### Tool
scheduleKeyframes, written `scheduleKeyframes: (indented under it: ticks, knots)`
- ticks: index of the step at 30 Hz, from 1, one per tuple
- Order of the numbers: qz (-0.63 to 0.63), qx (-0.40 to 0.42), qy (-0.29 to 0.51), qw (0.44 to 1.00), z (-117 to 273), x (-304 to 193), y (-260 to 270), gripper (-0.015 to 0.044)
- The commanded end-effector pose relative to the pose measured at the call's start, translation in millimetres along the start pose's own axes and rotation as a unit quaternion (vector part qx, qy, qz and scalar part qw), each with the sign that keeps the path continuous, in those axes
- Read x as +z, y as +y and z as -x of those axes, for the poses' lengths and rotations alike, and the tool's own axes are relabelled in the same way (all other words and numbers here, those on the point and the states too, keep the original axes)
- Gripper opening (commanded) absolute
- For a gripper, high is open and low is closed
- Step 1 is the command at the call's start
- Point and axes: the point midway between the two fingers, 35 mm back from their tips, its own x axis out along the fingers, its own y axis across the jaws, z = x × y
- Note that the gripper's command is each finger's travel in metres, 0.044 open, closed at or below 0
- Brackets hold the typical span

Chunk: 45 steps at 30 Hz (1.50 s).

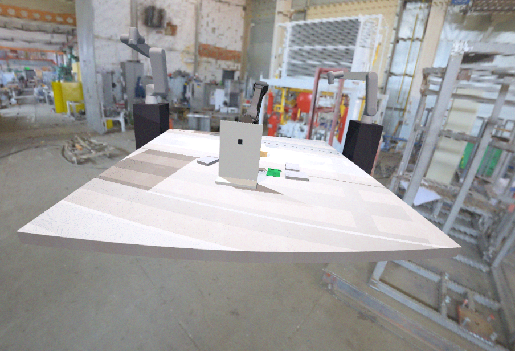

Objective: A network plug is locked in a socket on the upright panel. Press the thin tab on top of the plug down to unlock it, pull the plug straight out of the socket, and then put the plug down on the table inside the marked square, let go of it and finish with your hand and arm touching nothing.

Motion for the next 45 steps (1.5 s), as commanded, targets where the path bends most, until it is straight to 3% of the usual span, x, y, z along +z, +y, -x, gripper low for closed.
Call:
scheduleKeyframes:
  ticks: [1, 7, 45]
  knots:
    - [0.000, 0.000, 0.000, 1.000, 0.2, 0.1, 0.1, 0.0000]
    - [0.000, 0.000, 0.000, 1.000, 0.2, 0.1, 0.1, 0.0156]
    - [-0.002, -0.001, -0.002, 1.000, 24.8, 1.5, 1.2, 0.0156]
